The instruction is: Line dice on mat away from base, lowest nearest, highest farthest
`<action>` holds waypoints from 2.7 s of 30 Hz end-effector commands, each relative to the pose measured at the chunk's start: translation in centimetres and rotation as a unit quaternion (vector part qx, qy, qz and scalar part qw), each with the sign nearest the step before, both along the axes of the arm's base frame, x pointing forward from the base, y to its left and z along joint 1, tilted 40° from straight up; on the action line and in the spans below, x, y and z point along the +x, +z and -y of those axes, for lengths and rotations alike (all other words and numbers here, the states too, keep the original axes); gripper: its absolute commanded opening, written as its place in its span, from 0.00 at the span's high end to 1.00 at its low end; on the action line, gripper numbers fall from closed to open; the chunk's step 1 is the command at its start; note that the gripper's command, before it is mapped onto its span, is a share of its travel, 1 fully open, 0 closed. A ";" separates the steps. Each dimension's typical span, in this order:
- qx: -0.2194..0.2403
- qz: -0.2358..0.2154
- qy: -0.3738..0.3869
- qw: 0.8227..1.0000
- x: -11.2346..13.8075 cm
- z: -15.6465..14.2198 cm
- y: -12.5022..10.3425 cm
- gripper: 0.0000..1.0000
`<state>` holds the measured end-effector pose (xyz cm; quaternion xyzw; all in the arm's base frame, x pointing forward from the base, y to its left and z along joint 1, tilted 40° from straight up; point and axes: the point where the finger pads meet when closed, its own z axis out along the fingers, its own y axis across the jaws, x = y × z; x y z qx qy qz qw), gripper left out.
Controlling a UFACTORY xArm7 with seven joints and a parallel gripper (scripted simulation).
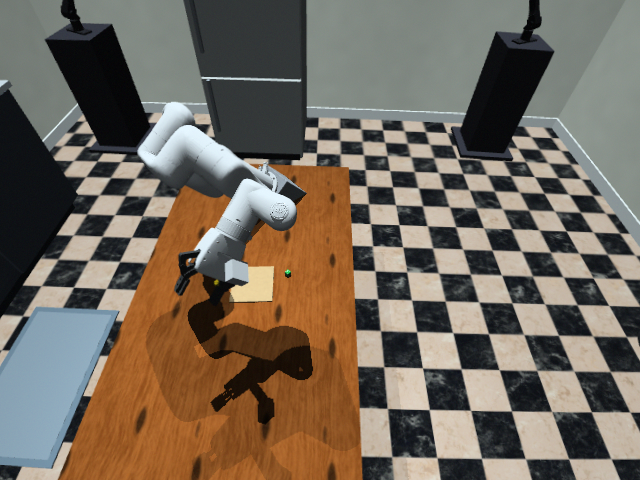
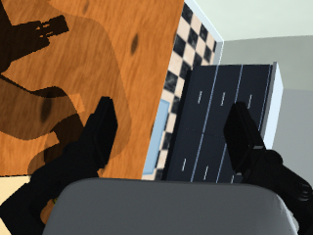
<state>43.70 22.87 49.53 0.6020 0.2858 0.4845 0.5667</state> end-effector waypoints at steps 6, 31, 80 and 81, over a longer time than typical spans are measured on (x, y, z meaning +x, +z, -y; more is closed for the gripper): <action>0.061 -0.045 -0.030 0.997 0.2 4.4 -1.9 0.00; 0.214 -0.153 -0.101 0.960 -1.8 12.8 -8.3 0.00; 0.428 -0.282 -0.185 0.838 -9.0 18.9 -17.5 0.00; 0.428 -0.282 -0.185 0.838 -8.9 19.0 -17.7 0.00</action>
